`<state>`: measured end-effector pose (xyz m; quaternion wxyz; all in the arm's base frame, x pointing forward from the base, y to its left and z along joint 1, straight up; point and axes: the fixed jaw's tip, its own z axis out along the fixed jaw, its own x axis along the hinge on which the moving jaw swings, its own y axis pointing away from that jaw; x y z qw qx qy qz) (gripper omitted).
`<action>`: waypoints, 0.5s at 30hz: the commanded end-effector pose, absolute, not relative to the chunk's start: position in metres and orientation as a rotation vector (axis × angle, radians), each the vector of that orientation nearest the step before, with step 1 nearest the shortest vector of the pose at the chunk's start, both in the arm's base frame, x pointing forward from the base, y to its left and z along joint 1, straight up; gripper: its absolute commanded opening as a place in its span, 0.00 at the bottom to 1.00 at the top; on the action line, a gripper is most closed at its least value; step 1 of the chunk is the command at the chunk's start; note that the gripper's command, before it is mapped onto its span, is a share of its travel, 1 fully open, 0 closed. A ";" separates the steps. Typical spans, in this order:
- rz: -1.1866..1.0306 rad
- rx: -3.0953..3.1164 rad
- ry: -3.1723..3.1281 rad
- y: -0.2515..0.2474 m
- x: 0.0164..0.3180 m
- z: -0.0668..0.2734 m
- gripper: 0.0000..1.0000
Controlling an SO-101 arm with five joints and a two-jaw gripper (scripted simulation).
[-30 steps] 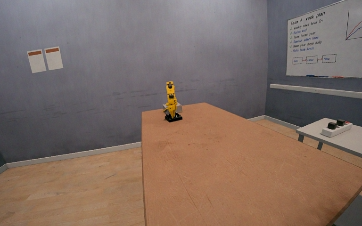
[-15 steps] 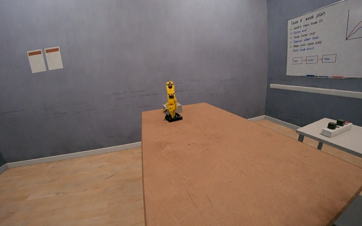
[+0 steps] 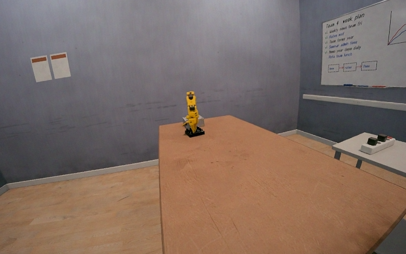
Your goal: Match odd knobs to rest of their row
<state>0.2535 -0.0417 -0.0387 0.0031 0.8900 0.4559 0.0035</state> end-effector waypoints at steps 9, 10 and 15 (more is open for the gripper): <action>0.000 2.791 1.442 -0.042 0.251 -0.042 0.08; 0.000 2.791 1.442 -0.042 0.251 -0.042 0.08; 0.000 2.791 1.442 -0.042 0.251 -0.042 0.08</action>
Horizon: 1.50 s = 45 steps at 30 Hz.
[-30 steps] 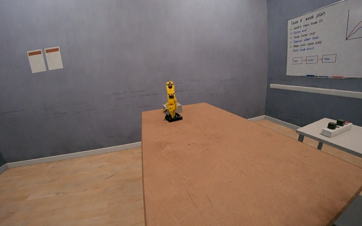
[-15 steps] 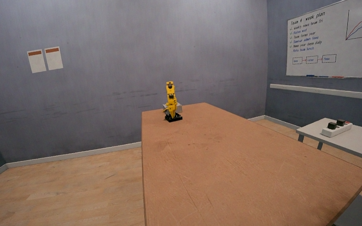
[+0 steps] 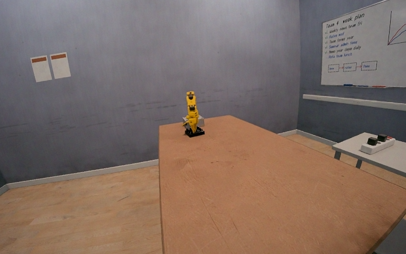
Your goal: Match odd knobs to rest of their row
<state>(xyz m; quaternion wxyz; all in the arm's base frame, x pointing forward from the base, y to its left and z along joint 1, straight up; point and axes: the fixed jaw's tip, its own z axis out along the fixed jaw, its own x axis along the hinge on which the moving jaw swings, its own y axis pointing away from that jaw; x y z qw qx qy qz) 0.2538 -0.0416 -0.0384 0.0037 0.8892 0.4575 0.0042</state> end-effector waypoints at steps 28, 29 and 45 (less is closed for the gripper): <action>0.000 2.791 1.442 -0.042 0.252 -0.016 0.08; 0.000 2.791 1.442 -0.042 0.252 -0.014 0.08; 0.000 2.791 1.442 -0.042 0.251 -0.004 0.08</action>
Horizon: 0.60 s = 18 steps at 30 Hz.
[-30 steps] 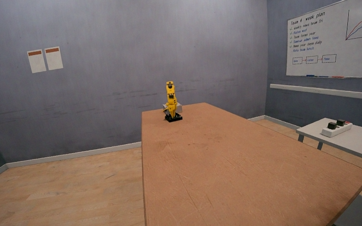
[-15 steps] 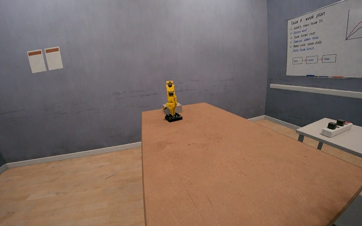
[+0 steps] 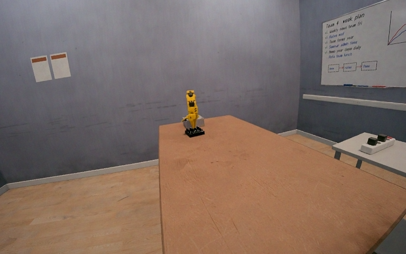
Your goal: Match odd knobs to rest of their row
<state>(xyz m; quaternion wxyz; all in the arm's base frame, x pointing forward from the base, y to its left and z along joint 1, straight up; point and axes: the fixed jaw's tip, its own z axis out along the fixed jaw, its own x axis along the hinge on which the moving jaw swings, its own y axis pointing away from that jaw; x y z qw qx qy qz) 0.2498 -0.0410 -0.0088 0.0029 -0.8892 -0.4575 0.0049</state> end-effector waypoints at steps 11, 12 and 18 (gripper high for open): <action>0.000 -2.791 -1.442 -0.041 0.248 -0.002 0.08; 0.000 -2.791 -1.442 -0.041 0.246 -0.002 0.08; 0.000 -2.791 -1.442 -0.038 0.226 0.002 0.08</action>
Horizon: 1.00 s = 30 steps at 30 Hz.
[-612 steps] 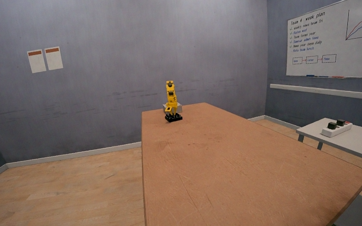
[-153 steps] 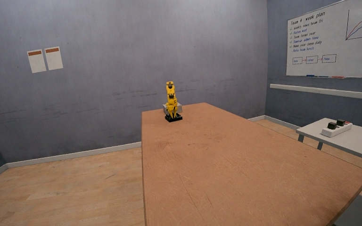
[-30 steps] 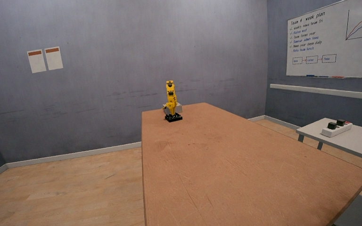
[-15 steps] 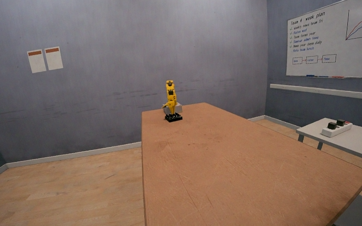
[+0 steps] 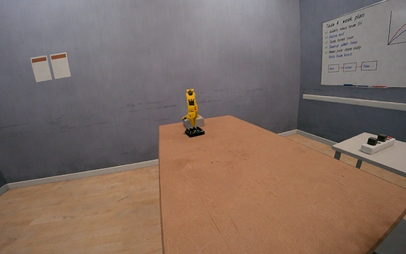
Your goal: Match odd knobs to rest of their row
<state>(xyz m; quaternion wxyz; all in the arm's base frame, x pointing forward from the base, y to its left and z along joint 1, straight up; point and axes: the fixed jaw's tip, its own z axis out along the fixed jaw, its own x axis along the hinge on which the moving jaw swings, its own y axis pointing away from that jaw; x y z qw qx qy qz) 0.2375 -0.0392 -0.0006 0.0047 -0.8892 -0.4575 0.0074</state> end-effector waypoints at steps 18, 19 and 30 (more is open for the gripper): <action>0.000 -2.791 -1.442 -0.030 0.175 0.001 0.08; 0.000 -2.791 -1.442 -0.030 0.175 0.001 0.08; 0.000 -2.794 -1.437 -0.030 0.175 0.001 0.08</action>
